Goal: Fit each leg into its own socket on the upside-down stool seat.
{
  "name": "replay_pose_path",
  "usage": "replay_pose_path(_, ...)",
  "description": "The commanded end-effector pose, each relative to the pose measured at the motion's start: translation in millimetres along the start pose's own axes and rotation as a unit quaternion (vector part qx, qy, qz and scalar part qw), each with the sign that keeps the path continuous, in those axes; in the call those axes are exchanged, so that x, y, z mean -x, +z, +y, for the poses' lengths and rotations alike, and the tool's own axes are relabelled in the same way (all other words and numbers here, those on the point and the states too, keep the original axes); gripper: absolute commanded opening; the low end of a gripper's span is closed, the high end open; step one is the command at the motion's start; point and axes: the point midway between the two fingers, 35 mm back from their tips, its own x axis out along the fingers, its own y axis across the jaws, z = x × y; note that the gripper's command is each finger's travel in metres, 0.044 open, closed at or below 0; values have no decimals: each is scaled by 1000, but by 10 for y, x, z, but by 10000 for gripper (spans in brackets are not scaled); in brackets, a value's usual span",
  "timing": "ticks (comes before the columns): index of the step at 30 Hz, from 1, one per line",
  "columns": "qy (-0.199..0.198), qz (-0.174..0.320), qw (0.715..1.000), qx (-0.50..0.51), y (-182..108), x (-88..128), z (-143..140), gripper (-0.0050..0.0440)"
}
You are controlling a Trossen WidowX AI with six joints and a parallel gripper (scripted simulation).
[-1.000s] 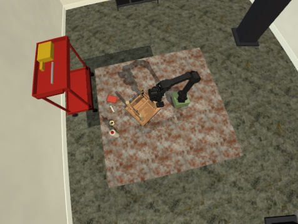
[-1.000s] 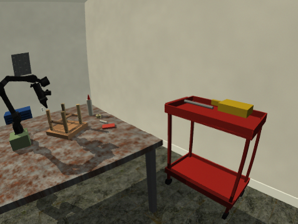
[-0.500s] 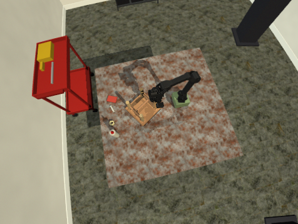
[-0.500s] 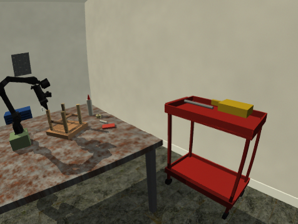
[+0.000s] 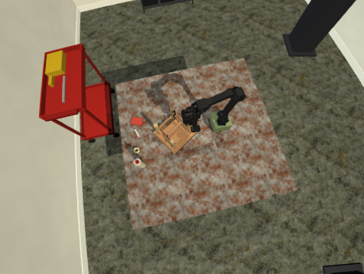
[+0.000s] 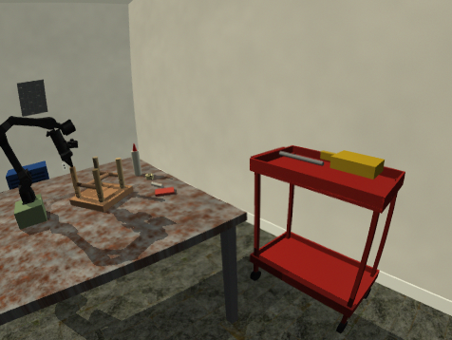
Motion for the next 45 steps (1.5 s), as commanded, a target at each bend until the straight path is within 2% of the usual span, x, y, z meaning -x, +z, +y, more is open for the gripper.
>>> replay_pose_path(1, 1, 12, 1000, 2, -51, -138, 6, 0)
replay_pose_path(45, 1, 12, 1000, 2, -66, -183, 6, 0)
